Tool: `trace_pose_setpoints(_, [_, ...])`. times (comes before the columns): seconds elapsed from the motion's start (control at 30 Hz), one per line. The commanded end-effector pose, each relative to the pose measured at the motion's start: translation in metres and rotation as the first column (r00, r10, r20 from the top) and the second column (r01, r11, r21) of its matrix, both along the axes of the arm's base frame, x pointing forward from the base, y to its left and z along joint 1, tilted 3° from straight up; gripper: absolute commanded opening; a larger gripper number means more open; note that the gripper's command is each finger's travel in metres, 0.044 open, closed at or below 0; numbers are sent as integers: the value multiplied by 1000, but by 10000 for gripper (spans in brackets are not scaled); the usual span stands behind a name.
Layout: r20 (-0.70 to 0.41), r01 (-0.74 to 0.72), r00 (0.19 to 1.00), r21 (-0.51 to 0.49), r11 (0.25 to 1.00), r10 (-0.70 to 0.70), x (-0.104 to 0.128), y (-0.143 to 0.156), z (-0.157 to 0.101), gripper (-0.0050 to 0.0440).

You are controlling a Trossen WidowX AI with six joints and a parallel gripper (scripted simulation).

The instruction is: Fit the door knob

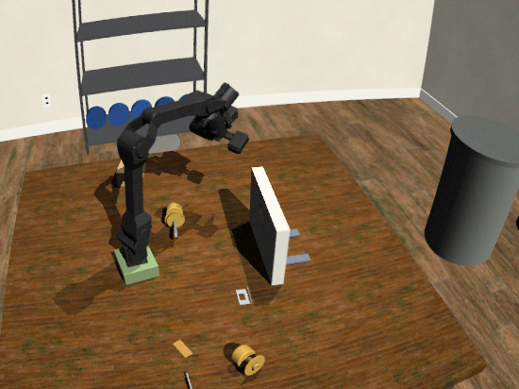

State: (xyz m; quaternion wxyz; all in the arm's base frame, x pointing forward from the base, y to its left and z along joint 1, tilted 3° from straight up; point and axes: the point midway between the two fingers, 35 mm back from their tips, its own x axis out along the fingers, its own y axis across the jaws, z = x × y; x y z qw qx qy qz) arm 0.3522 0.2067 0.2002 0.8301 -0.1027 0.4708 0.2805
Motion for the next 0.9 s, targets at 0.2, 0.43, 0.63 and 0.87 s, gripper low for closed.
trace_pose_setpoints(0.2, [-104,586,810,166,793,-577,-8,-81,6,440])
trace_pose_setpoints(0.43, [-189,788,611,241,567,-769,-17,-116,5,440])
trace_pose_setpoints(0.63, [-336,933,270,324,158,-903,-35,-164,1,440])
trace_pose_setpoints(0.87, [-501,890,-58,365,-272,-864,-56,-205,-7,440])
